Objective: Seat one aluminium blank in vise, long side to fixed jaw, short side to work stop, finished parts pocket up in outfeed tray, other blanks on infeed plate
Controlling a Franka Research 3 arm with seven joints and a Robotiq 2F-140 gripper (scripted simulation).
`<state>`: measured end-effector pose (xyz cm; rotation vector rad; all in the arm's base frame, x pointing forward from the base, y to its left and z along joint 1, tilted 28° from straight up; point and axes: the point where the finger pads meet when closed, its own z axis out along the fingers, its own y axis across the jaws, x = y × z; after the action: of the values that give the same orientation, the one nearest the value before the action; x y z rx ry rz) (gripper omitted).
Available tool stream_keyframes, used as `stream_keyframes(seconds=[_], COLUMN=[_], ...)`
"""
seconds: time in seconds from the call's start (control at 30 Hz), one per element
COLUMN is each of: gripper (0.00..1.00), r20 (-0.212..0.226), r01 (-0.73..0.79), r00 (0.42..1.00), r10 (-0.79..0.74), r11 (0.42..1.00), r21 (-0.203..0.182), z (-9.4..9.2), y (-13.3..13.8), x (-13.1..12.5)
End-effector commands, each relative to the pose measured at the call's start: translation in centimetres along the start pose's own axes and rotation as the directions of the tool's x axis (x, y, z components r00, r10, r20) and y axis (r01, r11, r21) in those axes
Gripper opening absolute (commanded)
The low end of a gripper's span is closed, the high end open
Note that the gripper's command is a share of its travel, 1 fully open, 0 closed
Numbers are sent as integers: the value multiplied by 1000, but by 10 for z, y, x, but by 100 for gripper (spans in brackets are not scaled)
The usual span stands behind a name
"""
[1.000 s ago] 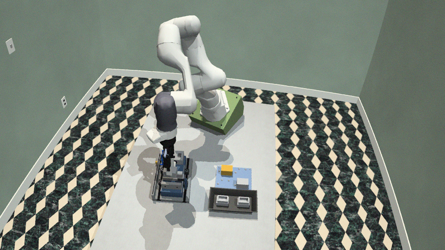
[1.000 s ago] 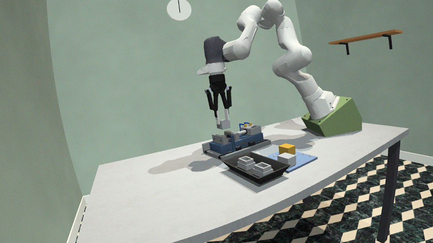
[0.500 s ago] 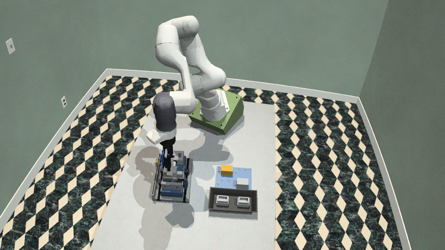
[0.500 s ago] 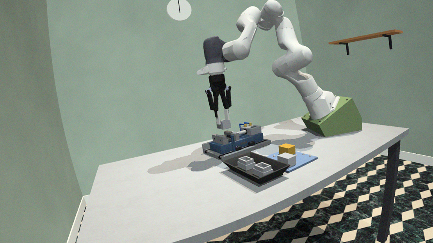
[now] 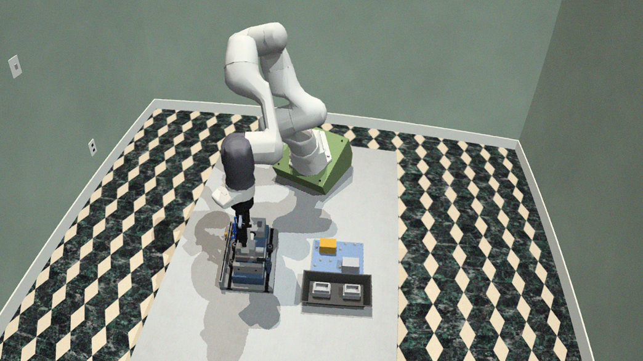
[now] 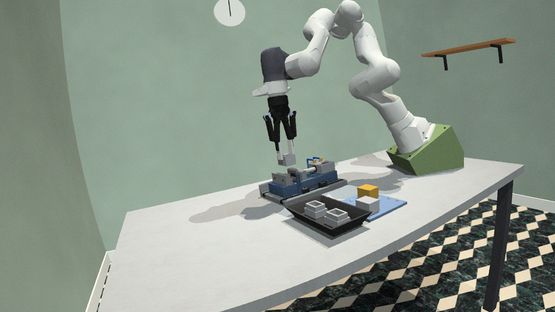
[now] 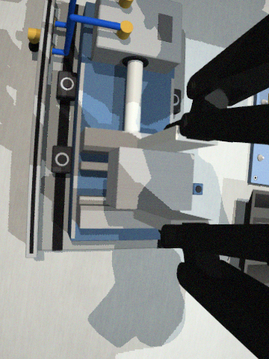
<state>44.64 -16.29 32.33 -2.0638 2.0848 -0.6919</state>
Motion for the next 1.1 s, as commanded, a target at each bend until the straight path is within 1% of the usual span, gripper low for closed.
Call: stream_keyframes(seconds=[0.0,1.07], gripper=[0,0], r20=[-1,-1], r01=[9,15], r00=[1000,1000], r10=[-9,-15], r11=[1000,1000], r21=[4,4], z=[-2,-5], y=[-1,-4], x=[1,4])
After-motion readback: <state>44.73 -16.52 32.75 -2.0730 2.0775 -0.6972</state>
